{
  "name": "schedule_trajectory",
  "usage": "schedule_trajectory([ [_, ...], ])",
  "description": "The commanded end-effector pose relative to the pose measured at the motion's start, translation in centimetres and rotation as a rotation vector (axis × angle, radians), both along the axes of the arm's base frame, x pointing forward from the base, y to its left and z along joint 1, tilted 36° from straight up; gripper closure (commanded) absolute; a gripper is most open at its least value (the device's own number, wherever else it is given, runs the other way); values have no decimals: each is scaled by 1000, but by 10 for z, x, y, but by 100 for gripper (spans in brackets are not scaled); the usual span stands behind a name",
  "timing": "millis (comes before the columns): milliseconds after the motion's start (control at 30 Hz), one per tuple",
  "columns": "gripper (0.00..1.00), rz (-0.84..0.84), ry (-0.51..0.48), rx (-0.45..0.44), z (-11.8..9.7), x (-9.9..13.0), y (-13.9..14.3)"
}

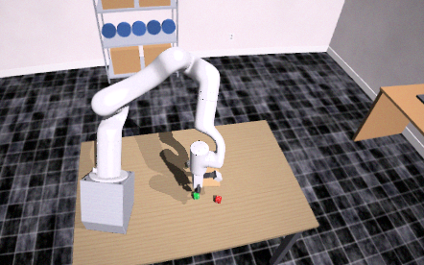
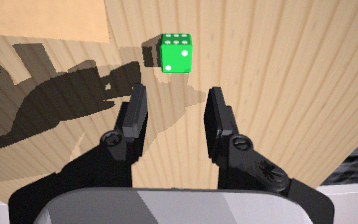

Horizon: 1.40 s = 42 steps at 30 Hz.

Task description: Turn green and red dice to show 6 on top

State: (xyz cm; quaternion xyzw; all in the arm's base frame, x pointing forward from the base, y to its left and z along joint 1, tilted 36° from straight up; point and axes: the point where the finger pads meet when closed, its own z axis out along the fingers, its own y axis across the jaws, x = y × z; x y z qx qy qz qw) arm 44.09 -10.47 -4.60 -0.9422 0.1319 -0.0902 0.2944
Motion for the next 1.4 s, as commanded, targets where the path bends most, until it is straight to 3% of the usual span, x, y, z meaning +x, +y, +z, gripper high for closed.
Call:
schedule_trajectory([
  [0, 53, -1, -1, -1, 0, 1, 0],
  [433, 53, -1, -4, 2, -5, 2, 3],
  [1367, 53, -1, -4, 2, -36, 12, 24],
])
